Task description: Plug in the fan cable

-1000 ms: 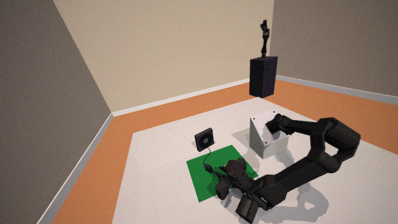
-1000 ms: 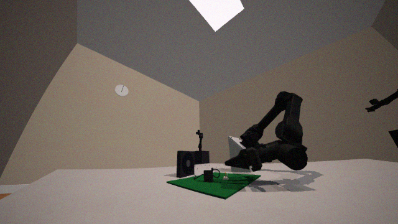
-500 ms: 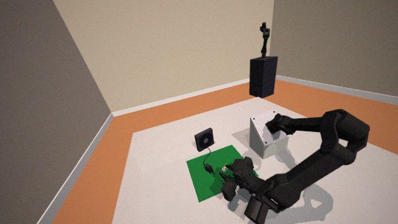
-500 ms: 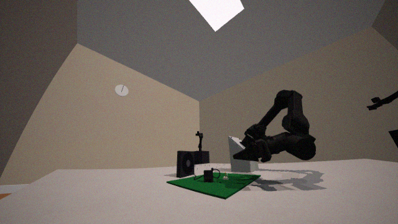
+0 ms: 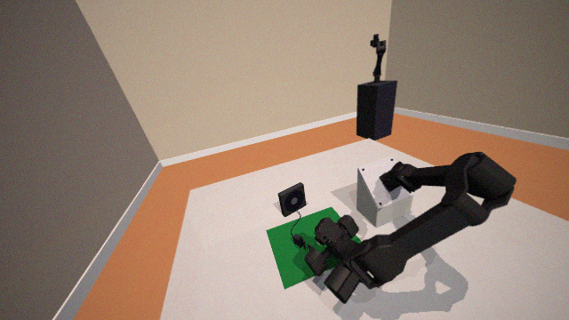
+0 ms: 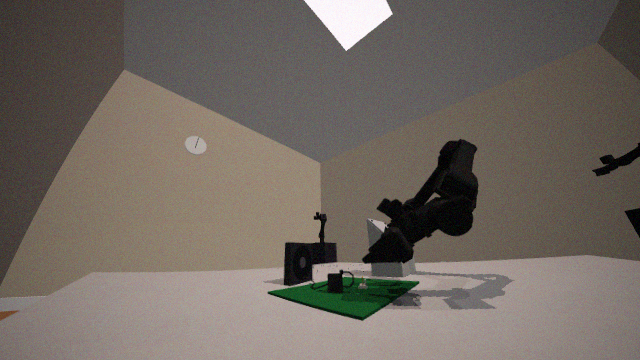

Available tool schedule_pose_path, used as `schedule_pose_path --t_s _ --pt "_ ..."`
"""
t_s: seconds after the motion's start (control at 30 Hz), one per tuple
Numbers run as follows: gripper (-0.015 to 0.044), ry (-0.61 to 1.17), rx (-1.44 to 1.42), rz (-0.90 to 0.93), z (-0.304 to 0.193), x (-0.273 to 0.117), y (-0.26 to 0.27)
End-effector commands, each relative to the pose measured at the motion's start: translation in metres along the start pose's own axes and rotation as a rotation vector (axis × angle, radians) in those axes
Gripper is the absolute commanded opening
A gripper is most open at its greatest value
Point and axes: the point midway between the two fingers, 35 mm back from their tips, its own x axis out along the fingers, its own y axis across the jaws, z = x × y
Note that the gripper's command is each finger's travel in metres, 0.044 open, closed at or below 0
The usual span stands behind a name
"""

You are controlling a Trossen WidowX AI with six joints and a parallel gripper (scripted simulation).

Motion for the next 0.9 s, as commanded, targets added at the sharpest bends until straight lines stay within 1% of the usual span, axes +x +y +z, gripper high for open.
schedule_pose_path --t_s 0.0,0.43,0.87 --pt "0.044 0.075 -0.023 -0.03 0.003 0.004 -0.001" --pt "0.044 0.35 -0.093 -0.078 0.01 0.011 -0.007" --pt "0.044 0.628 -0.13 -0.03 0.02 0.008 -0.007"
